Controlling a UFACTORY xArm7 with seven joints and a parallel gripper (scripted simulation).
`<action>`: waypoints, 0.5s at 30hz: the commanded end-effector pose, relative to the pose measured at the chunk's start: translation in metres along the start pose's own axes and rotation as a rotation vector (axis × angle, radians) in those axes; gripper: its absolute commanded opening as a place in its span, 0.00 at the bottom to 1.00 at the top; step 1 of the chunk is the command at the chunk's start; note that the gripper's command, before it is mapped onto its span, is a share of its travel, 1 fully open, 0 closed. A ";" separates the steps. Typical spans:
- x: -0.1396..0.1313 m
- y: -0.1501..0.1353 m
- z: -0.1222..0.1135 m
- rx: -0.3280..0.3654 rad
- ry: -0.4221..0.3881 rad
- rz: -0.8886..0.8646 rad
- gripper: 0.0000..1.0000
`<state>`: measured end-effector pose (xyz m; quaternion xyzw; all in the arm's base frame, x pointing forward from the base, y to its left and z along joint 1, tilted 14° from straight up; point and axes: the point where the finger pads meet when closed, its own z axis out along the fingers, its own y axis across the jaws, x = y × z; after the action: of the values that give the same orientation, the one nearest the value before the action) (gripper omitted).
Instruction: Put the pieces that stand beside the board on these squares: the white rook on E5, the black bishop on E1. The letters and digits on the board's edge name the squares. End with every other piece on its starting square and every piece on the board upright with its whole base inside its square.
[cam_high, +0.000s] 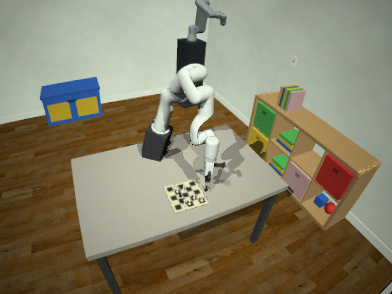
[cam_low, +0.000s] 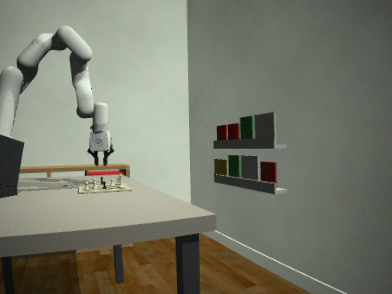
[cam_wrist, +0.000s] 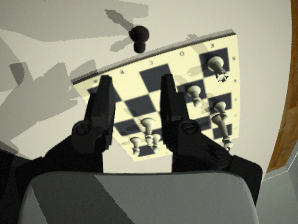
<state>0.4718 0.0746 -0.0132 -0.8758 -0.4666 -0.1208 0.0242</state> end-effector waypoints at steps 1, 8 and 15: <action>0.001 0.001 0.004 -0.003 0.002 0.000 0.37; 0.001 0.001 0.013 -0.003 0.002 0.000 0.37; 0.001 0.001 0.023 -0.003 0.002 0.000 0.37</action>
<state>0.4751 0.0773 -0.0297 -0.8758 -0.4666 -0.1209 0.0241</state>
